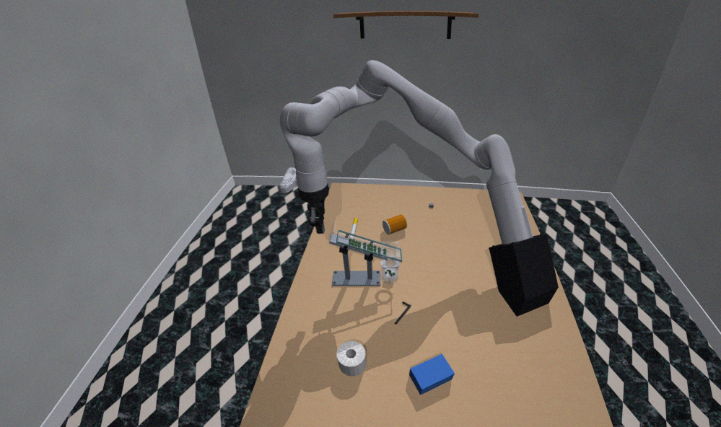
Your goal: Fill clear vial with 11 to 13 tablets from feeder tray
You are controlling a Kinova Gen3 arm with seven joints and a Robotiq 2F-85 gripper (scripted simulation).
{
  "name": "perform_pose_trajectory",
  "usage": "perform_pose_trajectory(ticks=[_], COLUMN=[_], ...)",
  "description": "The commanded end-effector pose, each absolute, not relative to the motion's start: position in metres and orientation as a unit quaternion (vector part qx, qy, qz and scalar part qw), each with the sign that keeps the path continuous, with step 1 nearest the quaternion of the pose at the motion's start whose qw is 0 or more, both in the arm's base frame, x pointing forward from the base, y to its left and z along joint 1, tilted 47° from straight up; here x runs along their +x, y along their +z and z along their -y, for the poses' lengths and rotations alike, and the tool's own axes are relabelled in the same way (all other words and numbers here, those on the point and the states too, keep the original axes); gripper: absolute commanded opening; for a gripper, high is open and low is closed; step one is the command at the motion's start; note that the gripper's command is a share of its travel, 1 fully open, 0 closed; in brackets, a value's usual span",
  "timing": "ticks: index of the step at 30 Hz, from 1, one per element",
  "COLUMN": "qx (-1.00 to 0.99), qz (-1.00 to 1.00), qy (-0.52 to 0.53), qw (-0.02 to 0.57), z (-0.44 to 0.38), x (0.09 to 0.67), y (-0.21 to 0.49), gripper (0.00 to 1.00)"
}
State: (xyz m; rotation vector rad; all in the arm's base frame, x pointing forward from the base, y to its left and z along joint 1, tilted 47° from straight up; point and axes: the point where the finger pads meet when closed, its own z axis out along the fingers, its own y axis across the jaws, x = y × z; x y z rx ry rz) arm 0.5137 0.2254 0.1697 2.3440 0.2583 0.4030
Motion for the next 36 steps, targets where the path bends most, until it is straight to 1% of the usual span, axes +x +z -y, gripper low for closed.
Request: perform_pose_trajectory(ticks=[1, 23, 36], qx=[0.912, 0.912, 0.912], qz=[-0.101, -0.101, -0.101], qy=[0.157, 0.157, 0.157], qw=[0.365, 0.365, 0.365], z=[-0.228, -0.227, -0.209], x=[0.514, 0.513, 0.489], y=[0.169, 0.168, 0.152], gripper=[0.00, 0.00, 0.00])
